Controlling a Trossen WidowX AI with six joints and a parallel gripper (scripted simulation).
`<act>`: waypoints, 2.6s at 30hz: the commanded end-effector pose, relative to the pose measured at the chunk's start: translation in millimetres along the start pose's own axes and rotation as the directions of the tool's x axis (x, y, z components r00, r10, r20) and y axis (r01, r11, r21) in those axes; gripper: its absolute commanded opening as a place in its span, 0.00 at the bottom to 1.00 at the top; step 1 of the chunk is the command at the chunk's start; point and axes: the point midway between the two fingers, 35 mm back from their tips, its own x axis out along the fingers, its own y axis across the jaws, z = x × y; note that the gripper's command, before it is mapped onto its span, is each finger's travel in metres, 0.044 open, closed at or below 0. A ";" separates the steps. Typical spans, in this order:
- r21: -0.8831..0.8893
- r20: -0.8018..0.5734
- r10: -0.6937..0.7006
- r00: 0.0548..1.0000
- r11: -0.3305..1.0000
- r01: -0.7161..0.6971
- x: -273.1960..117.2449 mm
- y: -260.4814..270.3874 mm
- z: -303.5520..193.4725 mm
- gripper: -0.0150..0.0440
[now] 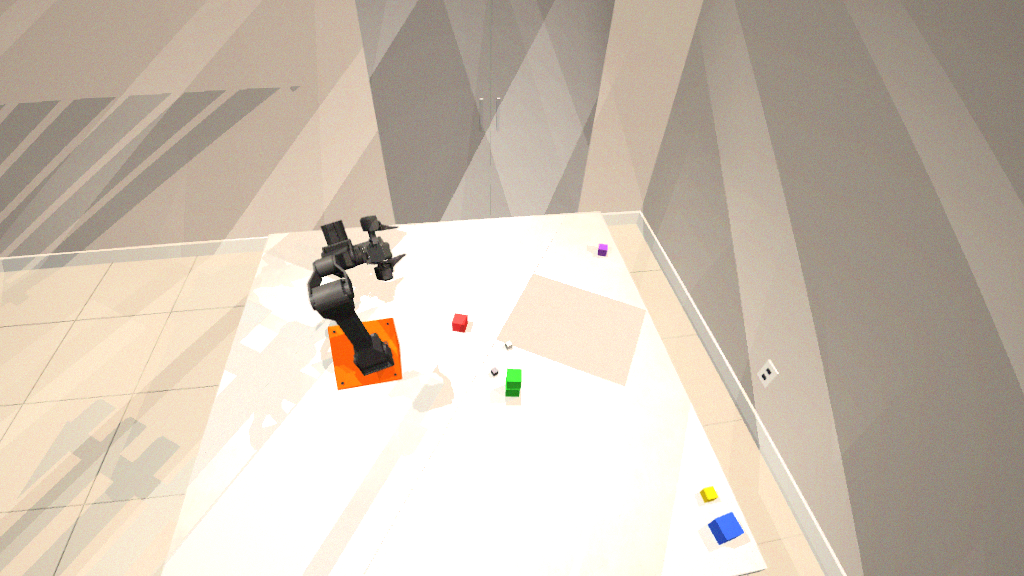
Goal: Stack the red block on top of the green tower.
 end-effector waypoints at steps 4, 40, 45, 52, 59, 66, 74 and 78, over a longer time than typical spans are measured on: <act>-0.016 -0.015 -0.073 0.997 0.997 0.073 13.6 -6.6 7.8 1.00; -0.384 -0.445 -0.848 0.287 0.470 0.795 81.2 -168.4 159.7 1.00; -0.409 -0.481 -0.851 0.212 0.432 0.804 75.7 -179.5 170.0 1.00; -0.409 -0.481 -0.851 0.212 0.432 0.804 79.6 -191.6 163.1 1.00; -0.409 -0.479 -0.852 0.212 0.430 0.805 86.6 -224.5 143.4 1.00; -0.409 -0.480 -0.852 0.212 0.430 0.805 87.2 -226.7 141.2 1.00; -0.409 -0.479 -0.852 0.212 0.431 0.805 90.6 -237.7 135.1 1.00; -0.409 -0.479 -0.852 0.212 0.430 0.805 92.1 -243.3 131.9 1.00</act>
